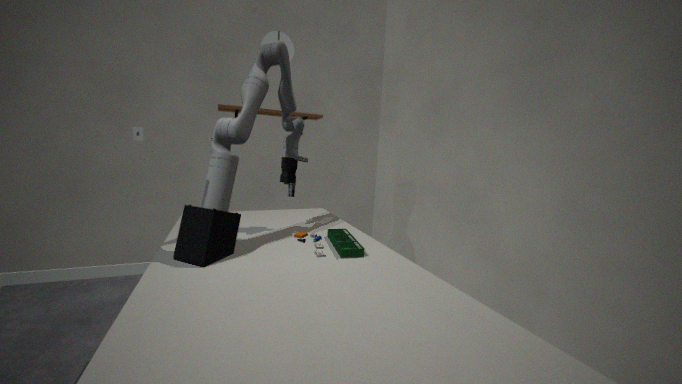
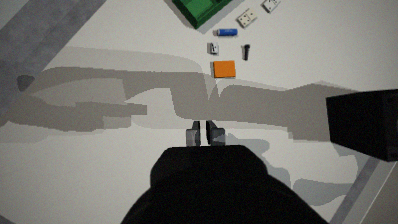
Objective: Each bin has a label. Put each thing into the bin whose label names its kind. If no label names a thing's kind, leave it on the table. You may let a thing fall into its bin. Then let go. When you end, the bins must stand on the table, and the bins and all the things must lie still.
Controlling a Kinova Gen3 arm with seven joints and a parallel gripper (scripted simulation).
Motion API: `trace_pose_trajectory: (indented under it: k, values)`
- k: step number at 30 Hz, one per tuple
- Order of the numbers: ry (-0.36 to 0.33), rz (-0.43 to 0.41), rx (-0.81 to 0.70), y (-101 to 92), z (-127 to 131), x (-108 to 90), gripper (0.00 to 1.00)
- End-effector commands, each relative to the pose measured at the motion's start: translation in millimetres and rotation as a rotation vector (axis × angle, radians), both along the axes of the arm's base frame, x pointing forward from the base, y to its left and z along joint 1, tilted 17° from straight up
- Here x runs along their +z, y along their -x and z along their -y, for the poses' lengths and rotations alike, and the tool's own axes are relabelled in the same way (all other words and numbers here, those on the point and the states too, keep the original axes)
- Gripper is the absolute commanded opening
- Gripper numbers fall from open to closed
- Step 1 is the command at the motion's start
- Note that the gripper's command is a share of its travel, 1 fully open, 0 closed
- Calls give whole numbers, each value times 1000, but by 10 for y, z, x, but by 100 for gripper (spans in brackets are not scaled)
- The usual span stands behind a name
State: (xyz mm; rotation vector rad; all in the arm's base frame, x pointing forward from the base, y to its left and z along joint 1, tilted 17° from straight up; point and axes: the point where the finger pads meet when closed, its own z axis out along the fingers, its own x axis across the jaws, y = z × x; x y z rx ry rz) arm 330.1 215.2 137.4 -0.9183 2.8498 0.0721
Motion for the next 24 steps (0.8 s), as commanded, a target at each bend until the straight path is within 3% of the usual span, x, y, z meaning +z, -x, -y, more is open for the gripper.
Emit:
trace_pose_trajectory:
  k: [1, 14, 17, 24]
  values:
    - [-10, -9, -72, -66, 148, 3, 31]
    - [-100, -97, -661, -168, 989, -42, 31]
    - [-108, -104, -710, -170, 1014, -43, 31]
    - [-167, -147, -1039, -166, 1440, -49, 31]
